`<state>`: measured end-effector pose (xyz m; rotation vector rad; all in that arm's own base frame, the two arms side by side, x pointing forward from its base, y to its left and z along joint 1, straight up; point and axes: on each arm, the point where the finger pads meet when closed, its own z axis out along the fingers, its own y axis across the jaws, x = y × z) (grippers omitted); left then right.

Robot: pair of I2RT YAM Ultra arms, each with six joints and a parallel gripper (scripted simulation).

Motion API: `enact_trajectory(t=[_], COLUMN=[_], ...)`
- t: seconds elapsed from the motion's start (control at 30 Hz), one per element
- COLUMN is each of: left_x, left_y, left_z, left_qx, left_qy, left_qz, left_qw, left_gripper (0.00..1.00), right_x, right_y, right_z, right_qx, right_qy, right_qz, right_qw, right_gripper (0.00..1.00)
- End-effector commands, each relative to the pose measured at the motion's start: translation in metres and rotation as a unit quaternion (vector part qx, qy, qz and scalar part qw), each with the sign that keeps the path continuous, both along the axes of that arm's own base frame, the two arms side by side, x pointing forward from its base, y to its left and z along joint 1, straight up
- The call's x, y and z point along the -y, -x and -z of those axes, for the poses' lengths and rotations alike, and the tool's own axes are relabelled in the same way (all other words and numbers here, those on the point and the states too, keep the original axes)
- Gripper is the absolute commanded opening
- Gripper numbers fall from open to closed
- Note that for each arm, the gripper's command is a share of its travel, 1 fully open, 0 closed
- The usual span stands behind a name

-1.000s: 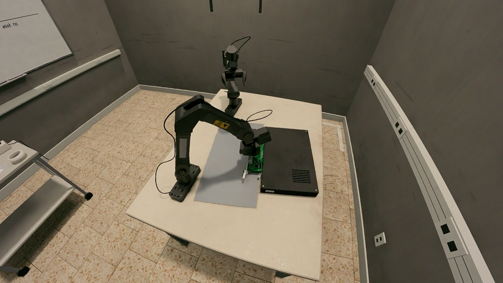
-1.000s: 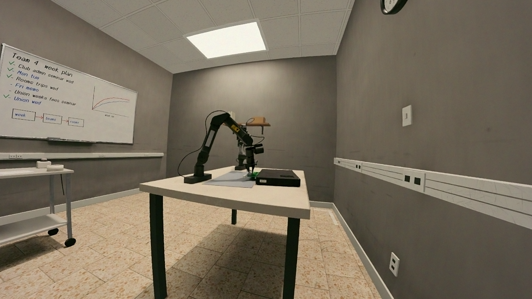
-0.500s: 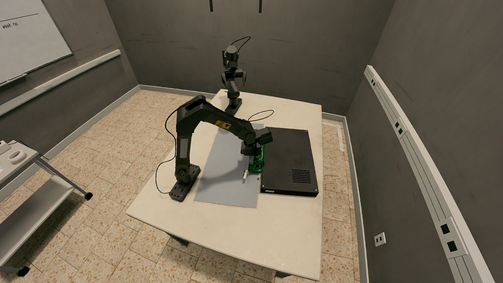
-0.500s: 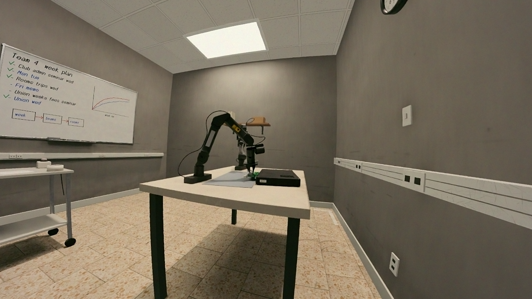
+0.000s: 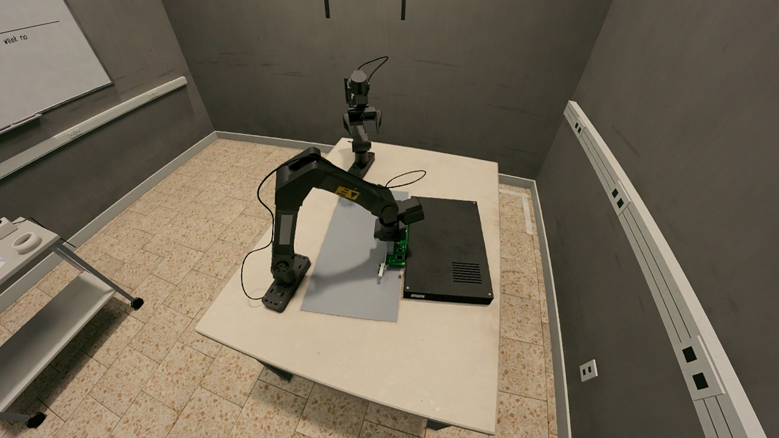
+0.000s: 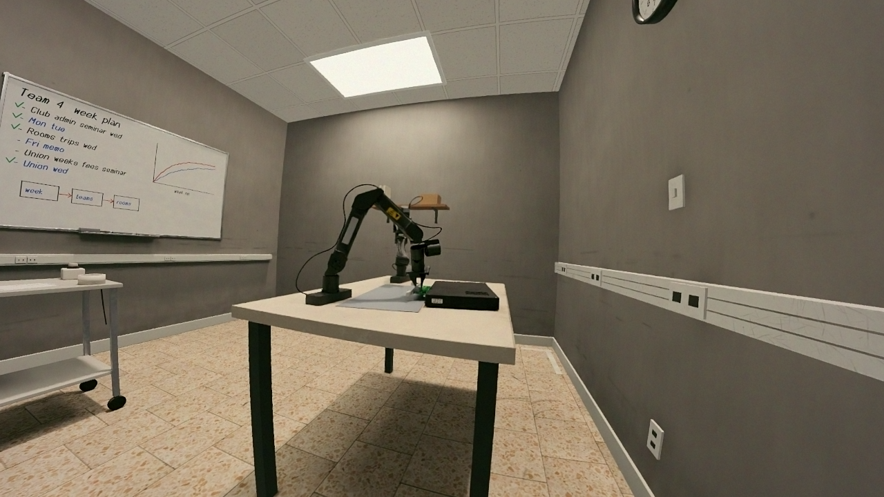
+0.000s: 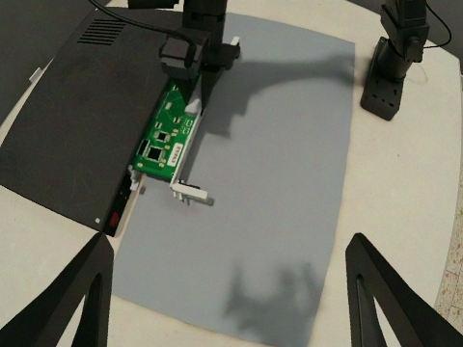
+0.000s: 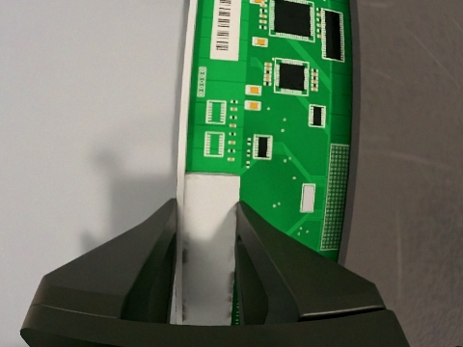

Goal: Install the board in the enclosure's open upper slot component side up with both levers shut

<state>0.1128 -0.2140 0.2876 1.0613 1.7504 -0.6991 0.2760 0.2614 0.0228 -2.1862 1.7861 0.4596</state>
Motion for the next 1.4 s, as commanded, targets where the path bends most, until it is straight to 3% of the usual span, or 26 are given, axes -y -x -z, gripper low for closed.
enact_trajectory(t=[0.0, 0.13, 0.43, 0.47, 0.5, 1.1, 1.2, 1.37], left_x=[-0.001, -0.001, -0.001, -0.001, -0.001, -0.001, -0.001, -0.001], left_y=[0.001, 0.001, 0.001, 0.001, 0.001, 0.001, 0.001, 0.001], left_z=[-0.007, -0.007, -0.007, -0.007, -0.007, -0.007, -0.007, -0.007], left_qx=[0.003, 0.003, 0.003, 0.003, 0.003, 0.003, 0.003, 0.003], left_qy=[0.005, 0.005, 0.005, 0.005, 0.005, 0.005, 0.005, 0.005], left_qz=[0.001, 0.001, 0.001, 0.001, 0.001, 0.001, 0.001, 0.001], left_qw=[1.000, 1.000, 1.000, 1.000, 1.000, 1.000, 1.000, 1.000], left_gripper=[1.00, 1.00, 1.00, 1.00, 1.00, 1.00, 1.00, 1.00], right_x=[-0.008, -0.014, -0.016, -0.016, -0.013, -0.002, 0.000, 0.016], right_y=[-0.013, -0.033, -0.032, -0.032, -0.029, -0.029, -0.035, -0.039], right_z=[-0.012, -0.014, -0.018, -0.018, -0.014, -0.052, -0.054, -0.090], right_qx=[0.002, 0.013, 0.017, 0.017, 0.014, 0.036, 0.032, 0.037], right_qy=[-0.019, -0.026, -0.029, -0.029, -0.022, -0.042, -0.040, -0.041], right_qz=[-0.008, 0.002, -0.001, -0.001, -0.001, 0.001, 0.001, 0.001], right_qw=[1.000, 1.000, 0.999, 0.999, 1.000, 0.998, 0.999, 0.998], right_gripper=[0.18, 0.18, 0.18, 0.29, 0.32, 0.32, 0.64, 0.64])
